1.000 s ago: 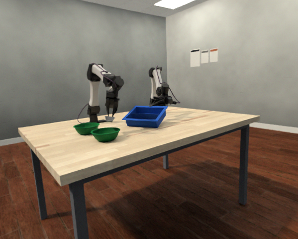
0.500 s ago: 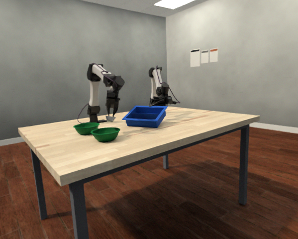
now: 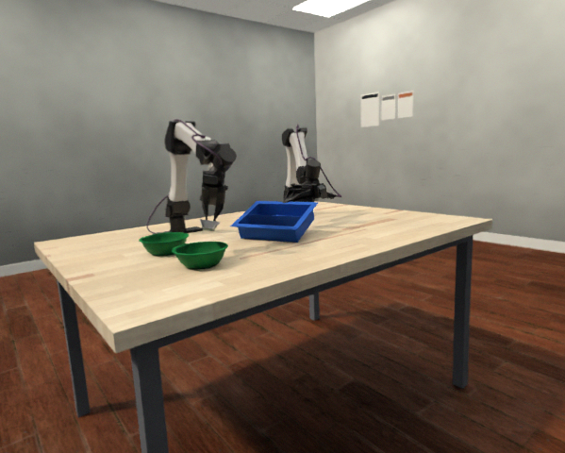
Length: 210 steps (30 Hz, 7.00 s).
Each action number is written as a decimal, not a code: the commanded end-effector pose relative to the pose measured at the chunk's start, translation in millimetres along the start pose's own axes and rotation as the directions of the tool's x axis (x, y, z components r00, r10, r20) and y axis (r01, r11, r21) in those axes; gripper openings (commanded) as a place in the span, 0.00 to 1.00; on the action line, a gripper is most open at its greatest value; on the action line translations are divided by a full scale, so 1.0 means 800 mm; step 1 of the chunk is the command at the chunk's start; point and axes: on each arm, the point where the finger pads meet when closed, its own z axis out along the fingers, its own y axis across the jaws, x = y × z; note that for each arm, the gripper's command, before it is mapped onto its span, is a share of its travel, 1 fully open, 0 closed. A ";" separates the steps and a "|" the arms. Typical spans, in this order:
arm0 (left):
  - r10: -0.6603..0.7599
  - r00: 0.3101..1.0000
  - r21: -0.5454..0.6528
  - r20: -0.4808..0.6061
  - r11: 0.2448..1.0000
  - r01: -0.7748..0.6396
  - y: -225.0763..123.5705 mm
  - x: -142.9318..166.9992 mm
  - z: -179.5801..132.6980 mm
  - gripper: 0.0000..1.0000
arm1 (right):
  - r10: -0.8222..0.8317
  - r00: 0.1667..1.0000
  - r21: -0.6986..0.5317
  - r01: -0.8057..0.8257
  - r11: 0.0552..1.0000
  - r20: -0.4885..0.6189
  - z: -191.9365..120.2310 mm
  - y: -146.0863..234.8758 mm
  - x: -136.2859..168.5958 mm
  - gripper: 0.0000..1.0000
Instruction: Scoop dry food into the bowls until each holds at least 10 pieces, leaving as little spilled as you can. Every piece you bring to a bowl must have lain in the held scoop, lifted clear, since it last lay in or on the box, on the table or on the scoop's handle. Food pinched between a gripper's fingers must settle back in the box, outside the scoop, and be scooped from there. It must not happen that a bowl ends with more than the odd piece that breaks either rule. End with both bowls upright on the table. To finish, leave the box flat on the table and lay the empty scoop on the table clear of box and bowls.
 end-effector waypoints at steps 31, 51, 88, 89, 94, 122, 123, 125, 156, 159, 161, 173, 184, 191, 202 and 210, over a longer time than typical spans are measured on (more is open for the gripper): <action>0.024 1.000 0.092 0.007 0.995 -0.025 0.002 -0.007 -0.001 0.00 | 0.036 0.996 -0.010 -0.036 0.999 0.080 -0.021 -0.007 -0.027 0.00; 0.046 0.999 0.139 0.029 0.989 -0.050 -0.007 -0.011 -0.005 0.00 | 0.037 0.996 -0.011 -0.037 0.999 0.083 -0.021 -0.006 -0.028 0.00; 0.042 0.999 0.166 0.007 0.985 -0.043 0.004 -0.004 -0.006 0.27 | 0.041 0.995 -0.014 -0.040 0.999 0.091 -0.021 -0.005 -0.030 0.00; 0.042 0.999 0.166 0.005 0.985 -0.042 0.004 -0.003 -0.006 0.27 | 0.041 0.995 -0.014 -0.040 0.999 0.091 -0.021 -0.005 -0.030 0.00; 0.015 1.000 0.142 0.005 0.990 -0.016 0.024 -0.004 -0.007 0.27 | 0.041 0.995 -0.014 -0.040 0.999 0.091 -0.021 -0.005 -0.030 0.00; 0.046 0.999 0.166 0.009 0.985 -0.047 0.039 -0.013 -0.002 0.27 | 0.043 0.994 -0.016 -0.042 0.999 0.096 -0.021 -0.005 -0.032 0.00; 0.047 0.999 0.168 0.012 0.985 -0.049 0.040 -0.014 -0.003 0.27 | 0.043 0.994 -0.016 -0.042 0.999 0.096 -0.021 -0.005 -0.032 0.00; 0.050 0.999 0.170 0.011 0.984 -0.051 0.040 -0.014 -0.004 0.27 | 0.043 0.994 -0.016 -0.042 0.999 0.096 -0.021 -0.005 -0.032 0.00; 0.037 0.999 0.145 0.007 0.989 -0.038 0.067 -0.006 -0.060 0.27 | 0.046 0.994 -0.018 -0.044 0.999 0.102 -0.021 -0.004 -0.034 0.00; 0.036 0.999 0.144 0.008 0.989 -0.037 0.068 -0.006 -0.069 0.27 | 0.046 0.994 -0.018 -0.044 0.999 0.102 -0.021 -0.004 -0.034 0.00; 0.042 0.999 0.147 0.011 0.988 -0.043 0.066 -0.009 -0.073 0.27 | 0.046 0.994 -0.018 -0.044 0.999 0.102 -0.021 -0.004 -0.034 0.00; 0.062 0.998 0.156 0.019 0.986 -0.064 0.061 -0.016 -0.095 0.27 | 0.047 0.993 -0.019 -0.045 0.999 0.104 -0.021 -0.004 -0.035 0.00; 0.170 0.974 0.104 0.148 0.977 -0.187 0.055 -0.053 -0.093 0.27 | 0.047 0.993 -0.019 -0.045 0.999 0.104 -0.021 -0.004 -0.035 0.00; 0.309 0.918 0.020 0.248 0.946 -0.323 0.038 -0.086 -0.092 0.27 | 0.048 0.993 -0.020 -0.046 0.999 0.107 -0.020 -0.003 -0.036 0.00; 0.563 0.699 -0.200 0.442 0.821 -0.535 -0.022 -0.168 -0.135 0.27 | 0.048 0.993 -0.020 -0.046 0.999 0.107 -0.020 -0.003 -0.036 0.00; 0.676 0.550 -0.338 0.491 0.730 -0.595 -0.060 -0.198 -0.169 0.27 | 0.050 0.993 -0.021 -0.048 0.999 0.110 -0.020 -0.003 -0.037 0.00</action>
